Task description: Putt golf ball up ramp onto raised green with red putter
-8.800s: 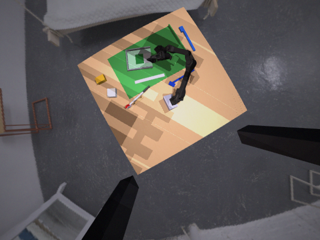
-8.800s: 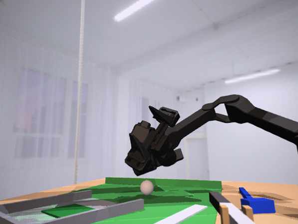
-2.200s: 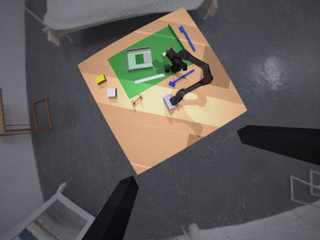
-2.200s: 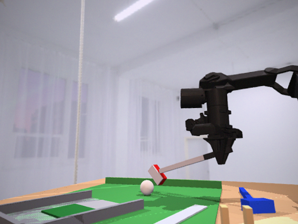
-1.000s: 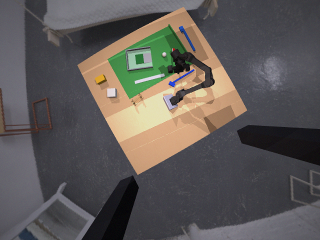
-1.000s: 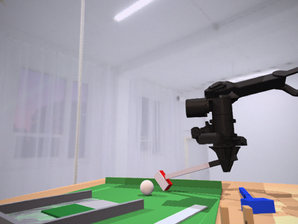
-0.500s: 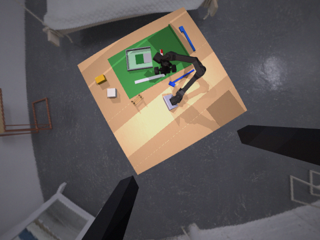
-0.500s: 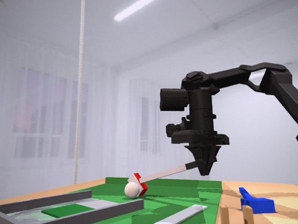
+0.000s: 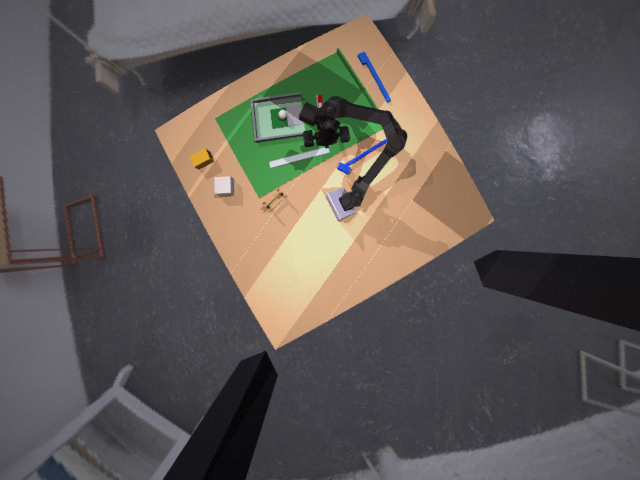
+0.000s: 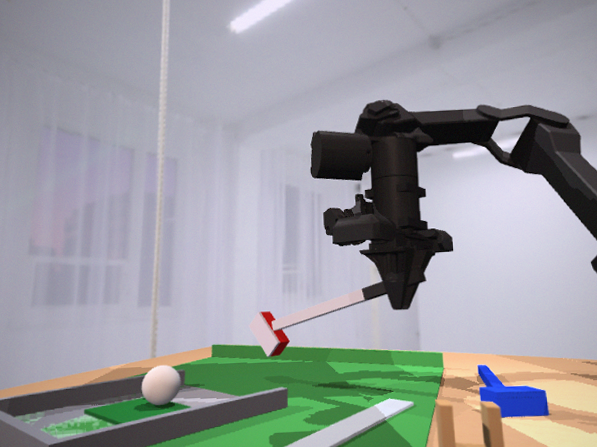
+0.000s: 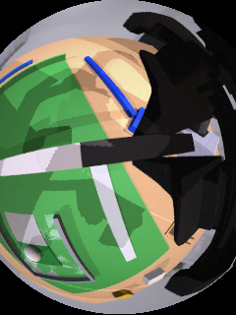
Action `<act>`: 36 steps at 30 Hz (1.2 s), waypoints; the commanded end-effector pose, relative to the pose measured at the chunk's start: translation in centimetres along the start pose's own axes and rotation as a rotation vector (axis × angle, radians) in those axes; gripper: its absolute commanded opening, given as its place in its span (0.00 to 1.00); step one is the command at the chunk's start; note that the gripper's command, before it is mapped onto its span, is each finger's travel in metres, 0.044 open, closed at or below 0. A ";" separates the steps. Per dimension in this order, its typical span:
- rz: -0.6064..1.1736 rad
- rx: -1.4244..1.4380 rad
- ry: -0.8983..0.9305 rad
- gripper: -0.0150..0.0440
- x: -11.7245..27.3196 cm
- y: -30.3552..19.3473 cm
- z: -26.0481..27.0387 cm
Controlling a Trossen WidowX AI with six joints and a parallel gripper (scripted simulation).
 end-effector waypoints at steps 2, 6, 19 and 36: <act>-0.002 0.000 0.001 0.25 2.2 -0.1 0.0; -0.004 0.001 0.001 0.25 1.4 -0.1 0.0; -0.004 0.001 0.001 0.25 1.4 -0.1 0.0; -0.004 0.001 0.001 0.25 1.4 -0.1 0.0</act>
Point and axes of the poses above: the point midway between the two fingers, 35 mm back from their tips, its own x axis back along the fingers, its own z axis across the jaws, y = z × x, the point moved 8 cm from there along x, back along the fingers, and after that the axes turned 11 degrees about x, right-handed, at the moved point
